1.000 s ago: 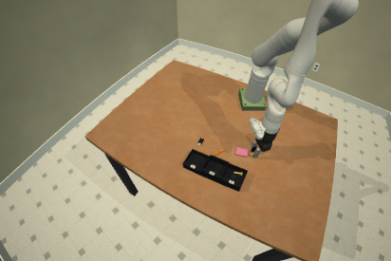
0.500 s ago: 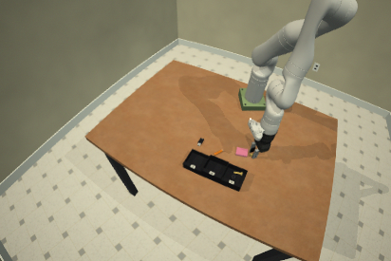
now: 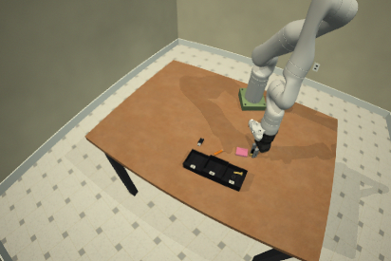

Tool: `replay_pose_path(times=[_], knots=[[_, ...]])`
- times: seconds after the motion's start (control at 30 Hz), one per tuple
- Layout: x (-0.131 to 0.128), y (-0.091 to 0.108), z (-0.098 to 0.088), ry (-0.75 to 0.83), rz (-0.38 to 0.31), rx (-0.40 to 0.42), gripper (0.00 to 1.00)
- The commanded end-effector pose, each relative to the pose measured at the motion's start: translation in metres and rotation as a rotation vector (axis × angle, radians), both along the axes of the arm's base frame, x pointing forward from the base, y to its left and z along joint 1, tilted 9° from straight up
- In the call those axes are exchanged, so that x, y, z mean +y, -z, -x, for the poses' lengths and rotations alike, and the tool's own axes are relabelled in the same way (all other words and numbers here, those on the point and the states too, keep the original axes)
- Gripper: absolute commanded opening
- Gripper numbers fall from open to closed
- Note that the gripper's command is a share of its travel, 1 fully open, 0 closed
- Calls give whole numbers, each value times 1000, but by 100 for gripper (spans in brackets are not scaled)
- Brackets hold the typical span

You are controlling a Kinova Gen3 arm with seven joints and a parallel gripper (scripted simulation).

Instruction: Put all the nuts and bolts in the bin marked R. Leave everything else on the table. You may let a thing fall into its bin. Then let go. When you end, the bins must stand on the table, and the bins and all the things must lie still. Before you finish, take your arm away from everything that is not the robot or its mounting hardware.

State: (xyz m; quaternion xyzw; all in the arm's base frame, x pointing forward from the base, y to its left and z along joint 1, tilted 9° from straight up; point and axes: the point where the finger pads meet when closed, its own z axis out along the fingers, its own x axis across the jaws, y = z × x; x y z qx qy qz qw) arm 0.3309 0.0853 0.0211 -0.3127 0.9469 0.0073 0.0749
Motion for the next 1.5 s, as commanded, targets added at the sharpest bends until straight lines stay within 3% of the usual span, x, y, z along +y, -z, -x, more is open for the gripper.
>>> replay_pose_path(times=[0.0, 0.9, 1.47], knots=[[1, 0, 0, -1, -1, 0, 0], [1, 0, 0, -1, -1, 0, 0], [-2, -50, 7, -1, -1, 0, 0]])
